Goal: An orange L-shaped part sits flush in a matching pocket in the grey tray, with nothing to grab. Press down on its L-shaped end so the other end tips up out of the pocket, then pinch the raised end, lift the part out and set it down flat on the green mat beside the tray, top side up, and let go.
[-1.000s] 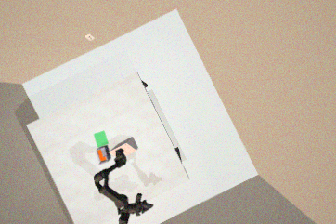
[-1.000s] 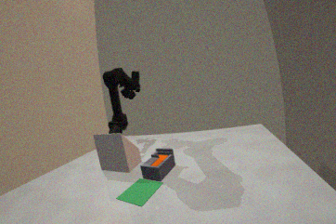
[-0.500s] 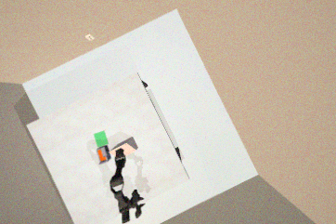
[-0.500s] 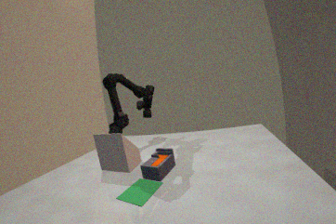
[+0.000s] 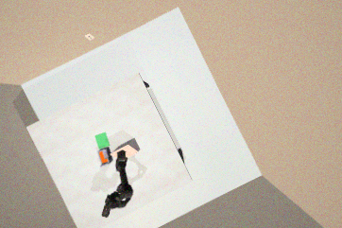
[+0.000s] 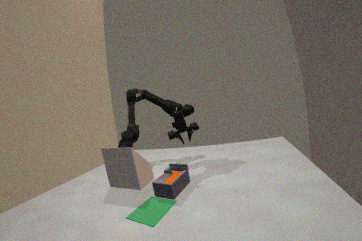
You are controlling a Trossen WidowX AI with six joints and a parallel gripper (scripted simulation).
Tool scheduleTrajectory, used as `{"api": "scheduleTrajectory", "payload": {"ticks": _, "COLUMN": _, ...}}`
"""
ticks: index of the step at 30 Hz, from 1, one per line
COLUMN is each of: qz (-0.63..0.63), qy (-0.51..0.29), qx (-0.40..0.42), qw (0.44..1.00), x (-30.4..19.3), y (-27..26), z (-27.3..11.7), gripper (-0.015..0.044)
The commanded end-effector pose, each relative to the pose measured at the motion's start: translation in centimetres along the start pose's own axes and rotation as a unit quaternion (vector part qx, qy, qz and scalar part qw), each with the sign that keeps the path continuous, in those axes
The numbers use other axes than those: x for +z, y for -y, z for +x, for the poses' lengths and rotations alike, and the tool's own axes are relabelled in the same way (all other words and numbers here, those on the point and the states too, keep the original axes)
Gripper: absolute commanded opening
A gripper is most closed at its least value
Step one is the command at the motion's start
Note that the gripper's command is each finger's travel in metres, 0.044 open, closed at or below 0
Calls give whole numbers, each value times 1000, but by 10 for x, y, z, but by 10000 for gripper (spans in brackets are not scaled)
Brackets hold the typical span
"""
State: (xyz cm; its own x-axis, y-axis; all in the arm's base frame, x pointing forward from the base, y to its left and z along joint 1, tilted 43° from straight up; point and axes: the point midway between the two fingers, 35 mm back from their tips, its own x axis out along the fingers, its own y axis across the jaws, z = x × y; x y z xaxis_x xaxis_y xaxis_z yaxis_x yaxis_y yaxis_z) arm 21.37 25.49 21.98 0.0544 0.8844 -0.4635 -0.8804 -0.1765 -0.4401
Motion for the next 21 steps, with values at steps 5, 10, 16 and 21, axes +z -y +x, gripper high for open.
{"api": "scheduleTrajectory", "payload": {"ticks": 5, "qz": 445, "qy": -127, "qx": -35, "qw": 886, "x": -144, "y": -5, "z": -42, "gripper": 180}}
{"api": "scheduleTrajectory", "payload": {"ticks": 10, "qz": 707, "qy": -159, "qx": -68, "qw": 686, "x": -215, "y": -39, "z": -84, "gripper": 180}}
{"api": "scheduleTrajectory", "payload": {"ticks": 16, "qz": 879, "qy": -148, "qx": -85, "qw": 444, "x": -254, "y": -82, "z": -121, "gripper": 180}}
{"api": "scheduleTrajectory", "payload": {"ticks": 21, "qz": 879, "qy": -148, "qx": -85, "qw": 444, "x": -254, "y": -82, "z": -121, "gripper": 180}}
